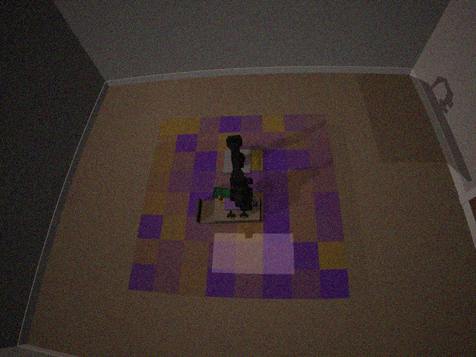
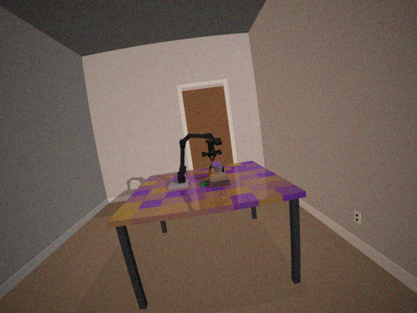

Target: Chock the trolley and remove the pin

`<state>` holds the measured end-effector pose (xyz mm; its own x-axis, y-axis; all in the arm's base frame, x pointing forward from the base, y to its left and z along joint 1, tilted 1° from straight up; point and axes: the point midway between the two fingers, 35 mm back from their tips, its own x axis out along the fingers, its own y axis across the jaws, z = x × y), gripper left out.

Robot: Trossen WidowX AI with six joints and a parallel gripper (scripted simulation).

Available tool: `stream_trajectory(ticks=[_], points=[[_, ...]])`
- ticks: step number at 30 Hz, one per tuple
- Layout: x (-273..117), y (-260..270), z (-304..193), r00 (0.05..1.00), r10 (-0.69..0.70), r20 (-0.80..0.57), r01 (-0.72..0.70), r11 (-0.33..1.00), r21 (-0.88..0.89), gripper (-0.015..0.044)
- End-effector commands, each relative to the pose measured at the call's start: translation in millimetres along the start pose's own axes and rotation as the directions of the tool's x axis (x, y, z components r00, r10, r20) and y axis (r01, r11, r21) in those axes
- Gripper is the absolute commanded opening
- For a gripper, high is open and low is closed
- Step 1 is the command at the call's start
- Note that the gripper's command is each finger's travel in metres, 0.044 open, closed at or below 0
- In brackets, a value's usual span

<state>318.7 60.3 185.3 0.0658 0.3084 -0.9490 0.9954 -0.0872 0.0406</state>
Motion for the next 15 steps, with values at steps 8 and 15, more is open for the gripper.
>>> stream_trajectory(ticks=[8, 15], points=[[-8.8, 1.3, -4.0, 1.000, 0.003, -0.005, -0.004, 1.000, -0.008, 0.0000], [-8.7, 1.3, -12.9, 1.000, 0.004, -0.006, -0.004, 1.000, -0.008, 0.0000]])
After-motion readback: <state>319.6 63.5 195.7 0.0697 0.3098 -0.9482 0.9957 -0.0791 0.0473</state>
